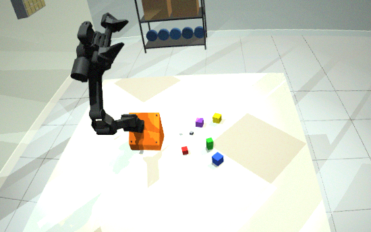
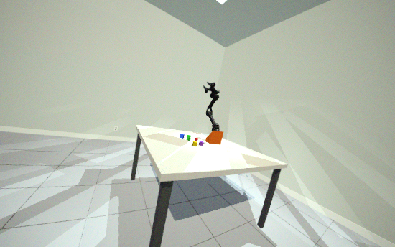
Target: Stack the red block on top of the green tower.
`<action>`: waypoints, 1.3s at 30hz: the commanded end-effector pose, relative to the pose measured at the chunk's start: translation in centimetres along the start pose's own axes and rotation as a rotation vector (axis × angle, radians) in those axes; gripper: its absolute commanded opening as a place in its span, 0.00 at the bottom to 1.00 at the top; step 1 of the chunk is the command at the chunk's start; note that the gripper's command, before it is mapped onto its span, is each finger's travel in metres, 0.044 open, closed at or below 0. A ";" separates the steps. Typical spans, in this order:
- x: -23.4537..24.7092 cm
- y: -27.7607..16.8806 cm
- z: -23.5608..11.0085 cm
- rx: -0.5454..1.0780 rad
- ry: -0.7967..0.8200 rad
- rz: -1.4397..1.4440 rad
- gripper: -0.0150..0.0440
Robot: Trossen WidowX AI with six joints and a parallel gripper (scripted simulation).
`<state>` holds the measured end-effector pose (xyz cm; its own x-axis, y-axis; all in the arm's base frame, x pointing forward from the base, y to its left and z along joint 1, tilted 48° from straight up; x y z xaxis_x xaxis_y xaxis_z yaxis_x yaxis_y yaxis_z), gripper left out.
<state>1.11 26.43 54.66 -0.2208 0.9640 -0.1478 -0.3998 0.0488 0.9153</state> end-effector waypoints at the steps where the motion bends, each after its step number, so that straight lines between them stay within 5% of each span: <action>1: 0.1 -0.1 0.1 0.000 0.000 -0.005 0.98; 17: 5.1 -15.3 7.5 0.215 0.056 -0.417 1.00; 28: 2.1 -29.5 10.2 0.624 0.060 -0.612 1.00; 39: -5.8 -41.0 8.6 1.140 -0.064 -0.699 1.00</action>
<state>25.60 24.02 24.16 -0.2089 0.6647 -0.7173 0.4166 0.7241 0.5497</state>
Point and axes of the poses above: the point midway between the two fingers, 35 mm back from their tips, its own z axis out along the fingers, its own x axis across the jaws, y = z × x, the point moved 10 cm from there along -z, back along the fingers, and after that the axes turned 12 degrees about z, right-handed, at the moved point
